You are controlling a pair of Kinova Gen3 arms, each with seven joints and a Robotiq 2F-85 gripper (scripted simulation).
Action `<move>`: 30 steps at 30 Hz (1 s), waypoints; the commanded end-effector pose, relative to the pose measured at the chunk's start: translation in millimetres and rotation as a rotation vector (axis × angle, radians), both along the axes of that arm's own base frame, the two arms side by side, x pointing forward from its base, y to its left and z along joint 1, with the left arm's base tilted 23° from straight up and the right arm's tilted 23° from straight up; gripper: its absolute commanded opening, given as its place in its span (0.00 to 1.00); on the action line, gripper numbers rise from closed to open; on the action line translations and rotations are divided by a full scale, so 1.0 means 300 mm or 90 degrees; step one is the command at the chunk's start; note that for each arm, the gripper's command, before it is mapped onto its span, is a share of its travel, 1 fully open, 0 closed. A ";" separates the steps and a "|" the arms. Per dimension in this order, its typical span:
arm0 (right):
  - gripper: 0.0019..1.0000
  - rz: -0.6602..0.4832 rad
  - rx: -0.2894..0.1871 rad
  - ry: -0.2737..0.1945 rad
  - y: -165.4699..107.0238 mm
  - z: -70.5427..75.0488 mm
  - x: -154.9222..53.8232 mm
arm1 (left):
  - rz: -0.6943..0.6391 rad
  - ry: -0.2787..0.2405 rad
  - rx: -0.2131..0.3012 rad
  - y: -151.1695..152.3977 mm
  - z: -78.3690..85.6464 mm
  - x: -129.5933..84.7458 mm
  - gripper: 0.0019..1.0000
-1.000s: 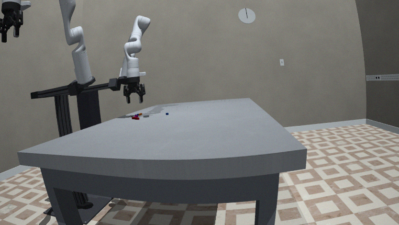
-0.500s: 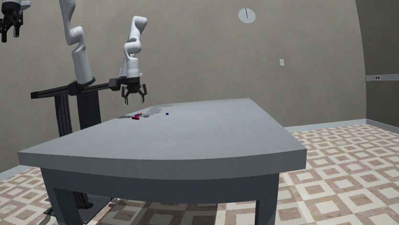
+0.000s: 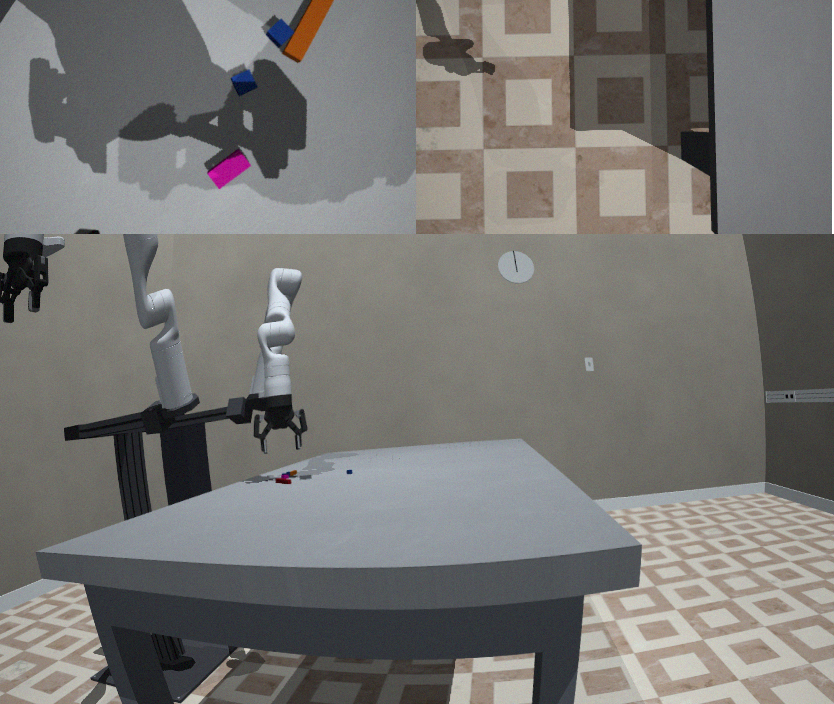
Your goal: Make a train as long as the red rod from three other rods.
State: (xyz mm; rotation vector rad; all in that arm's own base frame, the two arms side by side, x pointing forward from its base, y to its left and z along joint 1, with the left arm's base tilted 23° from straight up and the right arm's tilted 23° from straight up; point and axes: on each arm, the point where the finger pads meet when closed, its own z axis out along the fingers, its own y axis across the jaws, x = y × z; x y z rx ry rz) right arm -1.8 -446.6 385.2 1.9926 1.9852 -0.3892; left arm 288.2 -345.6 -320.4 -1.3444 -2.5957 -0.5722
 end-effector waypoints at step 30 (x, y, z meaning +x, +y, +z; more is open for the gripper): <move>1.00 0.000 -0.001 0.000 0.000 0.002 0.000 | 0.105 -0.054 -0.012 -0.022 -0.004 0.011 1.00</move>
